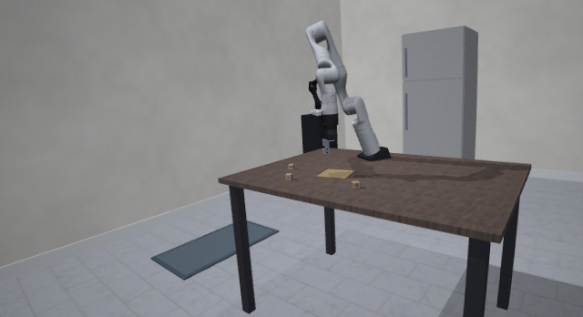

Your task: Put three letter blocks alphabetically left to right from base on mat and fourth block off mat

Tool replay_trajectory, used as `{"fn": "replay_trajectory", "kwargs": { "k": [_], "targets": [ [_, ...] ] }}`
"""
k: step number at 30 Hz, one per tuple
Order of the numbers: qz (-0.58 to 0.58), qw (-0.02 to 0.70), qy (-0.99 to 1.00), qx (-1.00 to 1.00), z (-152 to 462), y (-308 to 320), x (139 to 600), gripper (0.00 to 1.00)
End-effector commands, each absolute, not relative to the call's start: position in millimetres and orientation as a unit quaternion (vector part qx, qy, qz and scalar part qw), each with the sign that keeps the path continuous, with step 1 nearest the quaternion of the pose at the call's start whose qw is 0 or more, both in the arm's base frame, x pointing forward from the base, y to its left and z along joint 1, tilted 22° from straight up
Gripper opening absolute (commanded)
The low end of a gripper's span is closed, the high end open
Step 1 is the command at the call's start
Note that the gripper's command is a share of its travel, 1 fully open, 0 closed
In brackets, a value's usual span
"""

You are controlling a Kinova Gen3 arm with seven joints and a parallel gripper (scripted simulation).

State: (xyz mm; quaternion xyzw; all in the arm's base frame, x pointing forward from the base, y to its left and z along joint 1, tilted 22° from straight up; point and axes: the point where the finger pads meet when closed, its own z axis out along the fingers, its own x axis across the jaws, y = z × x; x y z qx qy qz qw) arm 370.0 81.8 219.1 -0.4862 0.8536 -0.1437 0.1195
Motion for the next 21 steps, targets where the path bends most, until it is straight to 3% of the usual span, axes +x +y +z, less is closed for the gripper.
{"fn": "replay_trajectory", "kwargs": {
  "k": [1, 21],
  "targets": [
    [-0.140, 0.126, 0.882, -0.433, 218, 81, 368, 0.49],
    [-0.093, 0.163, 0.971, -0.149, 215, 75, 356, 0.49]
  ]
}}
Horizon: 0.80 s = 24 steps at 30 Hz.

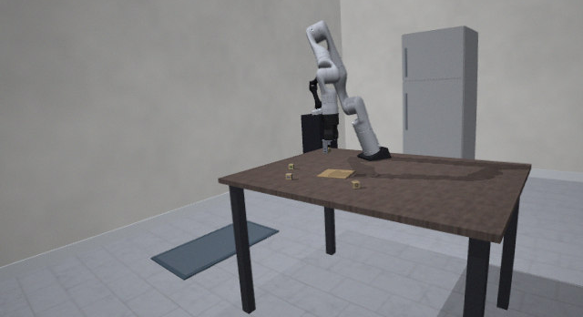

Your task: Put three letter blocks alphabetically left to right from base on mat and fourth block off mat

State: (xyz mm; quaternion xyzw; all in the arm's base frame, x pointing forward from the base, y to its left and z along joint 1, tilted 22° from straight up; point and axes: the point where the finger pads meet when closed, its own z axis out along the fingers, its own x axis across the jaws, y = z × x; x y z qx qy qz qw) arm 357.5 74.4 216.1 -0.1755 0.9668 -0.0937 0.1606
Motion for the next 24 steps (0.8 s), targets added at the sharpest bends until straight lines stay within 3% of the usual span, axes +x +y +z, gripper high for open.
{"fn": "replay_trajectory", "kwargs": {
  "k": [1, 24],
  "targets": [
    [-0.093, 0.163, 0.971, -0.149, 215, 75, 356, 0.49],
    [-0.033, 0.186, 0.966, 0.175, 210, 78, 342, 0.49]
  ]
}}
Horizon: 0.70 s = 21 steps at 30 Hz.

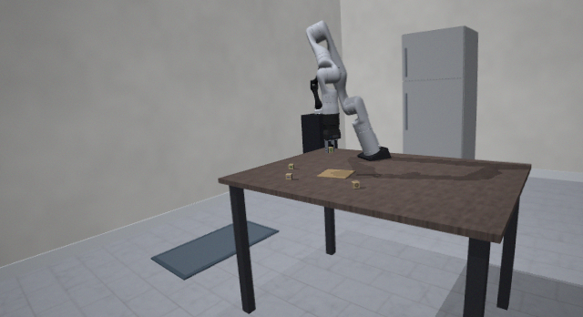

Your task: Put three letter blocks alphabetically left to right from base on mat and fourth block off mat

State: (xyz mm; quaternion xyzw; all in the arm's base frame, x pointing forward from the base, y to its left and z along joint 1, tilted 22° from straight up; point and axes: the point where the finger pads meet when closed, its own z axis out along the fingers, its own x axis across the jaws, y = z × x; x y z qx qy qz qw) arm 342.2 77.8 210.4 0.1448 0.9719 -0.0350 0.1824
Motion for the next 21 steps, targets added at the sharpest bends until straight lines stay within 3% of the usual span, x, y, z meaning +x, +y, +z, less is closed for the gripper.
{"fn": "replay_trajectory", "kwargs": {
  "k": [1, 21],
  "targets": [
    [-0.030, 0.186, 0.964, 0.189, 209.9, 78.8, 341.0, 0.49],
    [0.013, 0.189, 0.898, 0.396, 206.3, 87.0, 333.5, 0.49]
  ]
}}
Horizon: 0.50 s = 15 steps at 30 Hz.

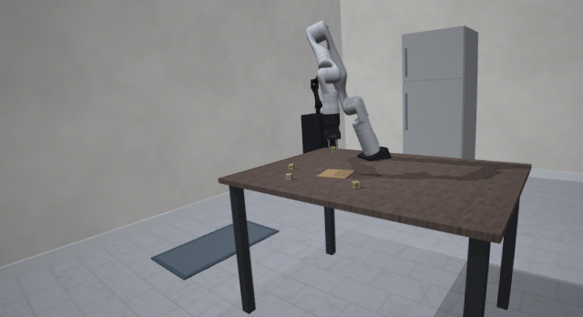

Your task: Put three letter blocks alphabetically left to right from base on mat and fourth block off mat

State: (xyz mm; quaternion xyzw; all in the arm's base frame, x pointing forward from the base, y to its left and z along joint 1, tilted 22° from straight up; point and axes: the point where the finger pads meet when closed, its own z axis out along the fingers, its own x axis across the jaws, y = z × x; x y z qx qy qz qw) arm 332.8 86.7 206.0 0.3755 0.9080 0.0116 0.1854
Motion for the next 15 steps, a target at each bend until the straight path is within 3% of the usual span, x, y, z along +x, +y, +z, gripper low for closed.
{"fn": "replay_trajectory", "kwargs": {
  "k": [1, 15],
  "targets": [
    [0.015, 0.188, 0.894, 0.406, 206.2, 87.5, 333.2, 0.49],
    [0.036, 0.186, 0.845, 0.500, 204.8, 92.7, 330.6, 0.49]
  ]
}}
